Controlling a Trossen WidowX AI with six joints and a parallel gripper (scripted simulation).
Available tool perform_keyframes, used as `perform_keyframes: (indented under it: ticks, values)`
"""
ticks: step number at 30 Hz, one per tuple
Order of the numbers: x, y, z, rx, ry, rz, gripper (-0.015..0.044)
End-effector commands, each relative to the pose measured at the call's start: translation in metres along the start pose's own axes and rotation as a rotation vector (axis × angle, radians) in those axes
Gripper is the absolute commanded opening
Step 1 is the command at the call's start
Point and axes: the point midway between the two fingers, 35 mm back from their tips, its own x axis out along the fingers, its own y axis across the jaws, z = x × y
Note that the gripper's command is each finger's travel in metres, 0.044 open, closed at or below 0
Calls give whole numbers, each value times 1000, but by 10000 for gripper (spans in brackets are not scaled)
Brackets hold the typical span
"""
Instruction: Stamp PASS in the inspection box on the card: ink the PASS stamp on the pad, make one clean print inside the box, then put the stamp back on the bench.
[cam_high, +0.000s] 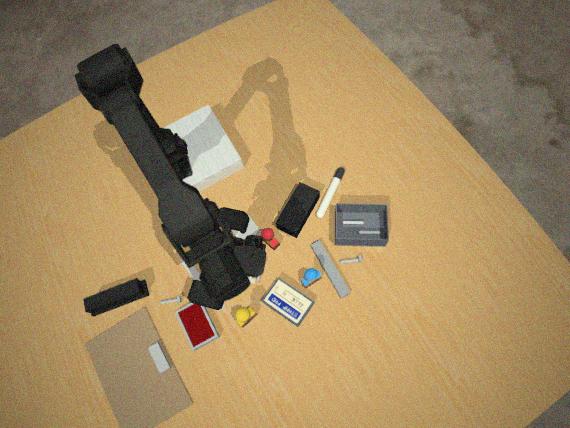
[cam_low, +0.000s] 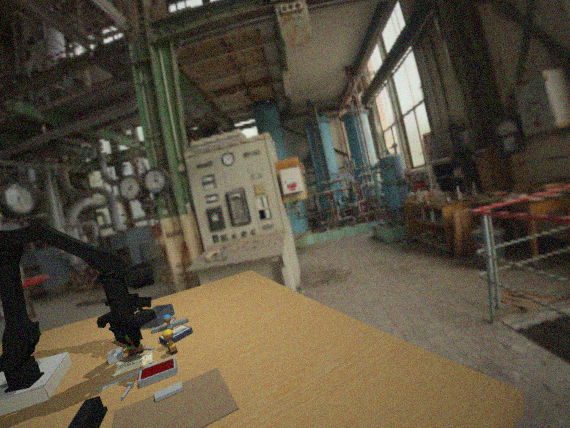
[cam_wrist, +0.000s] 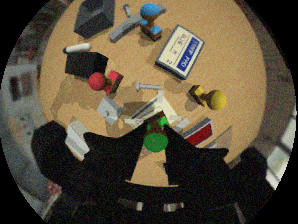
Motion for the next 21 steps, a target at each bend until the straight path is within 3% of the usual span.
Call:
perform_keyframes:
  ticks: [1, 21]
  values:
    - [4, 2, -2, -4, 4, 5, 0]
    - [18, 3, -3, -4, 4, 6, 0]
